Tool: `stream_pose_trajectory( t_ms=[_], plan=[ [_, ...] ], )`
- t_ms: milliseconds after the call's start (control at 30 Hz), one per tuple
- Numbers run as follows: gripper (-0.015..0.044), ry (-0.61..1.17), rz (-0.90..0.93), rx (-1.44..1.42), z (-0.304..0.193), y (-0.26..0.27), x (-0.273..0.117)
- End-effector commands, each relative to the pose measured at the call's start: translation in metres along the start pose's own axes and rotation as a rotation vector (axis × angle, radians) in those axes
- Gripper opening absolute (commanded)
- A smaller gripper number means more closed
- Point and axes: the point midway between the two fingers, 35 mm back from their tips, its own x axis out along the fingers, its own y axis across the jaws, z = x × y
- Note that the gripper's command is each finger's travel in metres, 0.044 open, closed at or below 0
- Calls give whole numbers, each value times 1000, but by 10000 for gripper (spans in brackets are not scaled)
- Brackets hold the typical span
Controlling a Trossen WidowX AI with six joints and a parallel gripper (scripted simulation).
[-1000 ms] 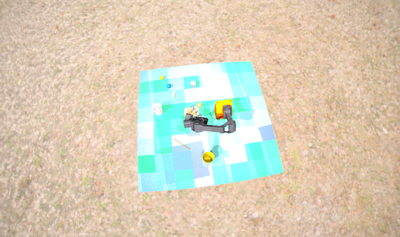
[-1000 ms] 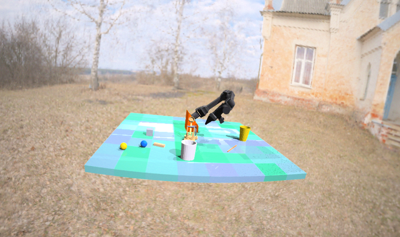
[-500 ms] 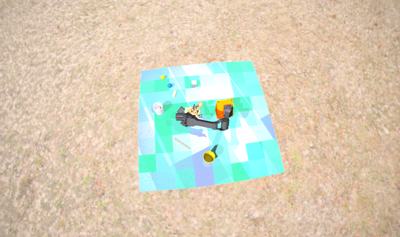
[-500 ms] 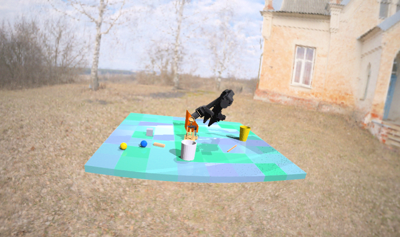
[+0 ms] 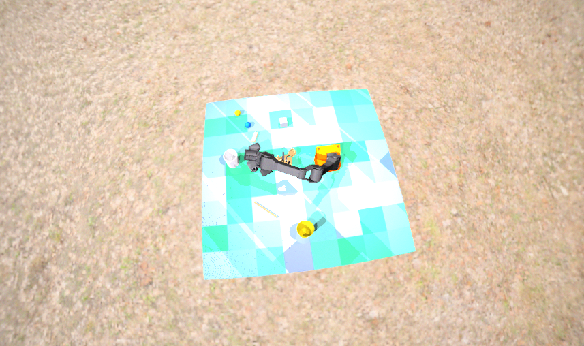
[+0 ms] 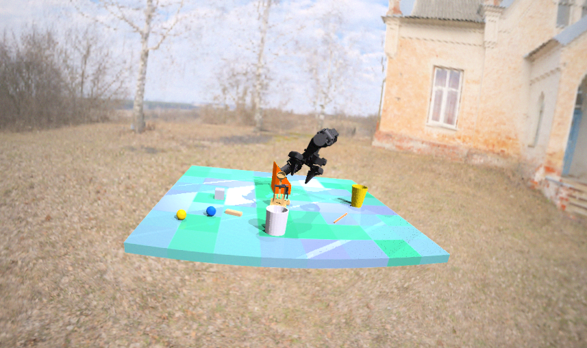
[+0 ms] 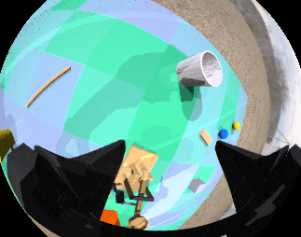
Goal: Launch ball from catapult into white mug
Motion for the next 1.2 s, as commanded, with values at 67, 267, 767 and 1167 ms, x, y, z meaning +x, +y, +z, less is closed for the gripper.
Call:
stream_pose_trajectory(
  t_ms=[67,267,767,1167],
  plan=[
    [440,-80,15,149,14,-32,-2],
    [440,-165,43,318,24,-70,-5],
    [440,-354,158,671,29,-155,-14],
    [440,-385,141,614,35,-169,-10]
  ],
)
